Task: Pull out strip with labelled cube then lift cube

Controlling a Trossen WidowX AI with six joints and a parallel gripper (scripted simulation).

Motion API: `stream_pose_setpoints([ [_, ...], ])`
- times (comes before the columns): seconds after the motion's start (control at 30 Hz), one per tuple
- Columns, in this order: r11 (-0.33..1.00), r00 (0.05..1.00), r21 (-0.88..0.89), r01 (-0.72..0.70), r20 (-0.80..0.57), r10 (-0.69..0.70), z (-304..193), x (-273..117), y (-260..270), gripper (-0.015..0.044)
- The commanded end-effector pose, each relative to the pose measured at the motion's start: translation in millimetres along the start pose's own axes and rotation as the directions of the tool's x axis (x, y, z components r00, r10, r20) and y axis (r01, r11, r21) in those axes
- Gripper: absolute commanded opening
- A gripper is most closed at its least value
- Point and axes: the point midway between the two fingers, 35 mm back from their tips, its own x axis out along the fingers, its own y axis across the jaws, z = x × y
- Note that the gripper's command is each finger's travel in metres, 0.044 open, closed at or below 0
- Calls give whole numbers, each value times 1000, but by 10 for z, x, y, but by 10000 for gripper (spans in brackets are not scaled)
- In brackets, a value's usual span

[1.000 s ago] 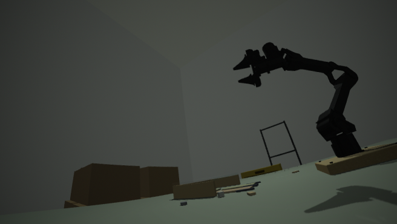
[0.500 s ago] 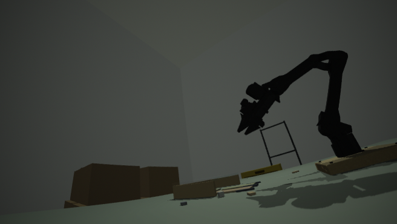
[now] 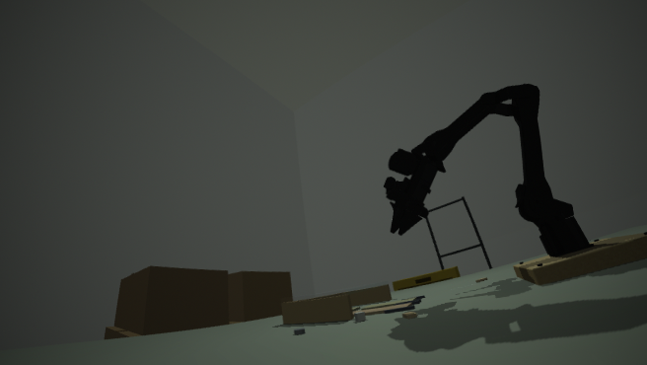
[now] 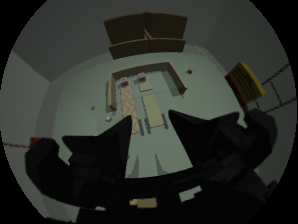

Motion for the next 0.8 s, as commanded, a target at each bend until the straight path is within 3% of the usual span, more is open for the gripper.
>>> stream_pose_setpoints([
  [0.0,999,981,-11,-31,-191,29,-20,243,162,164],
  [0.2,998,900,-36,-43,-434,23,-112,613,368,6],
  [0.43,995,739,-74,-73,-674,4,-335,899,645,0],
  [0.77,994,721,-78,-76,-693,1,-395,959,678,0],
])
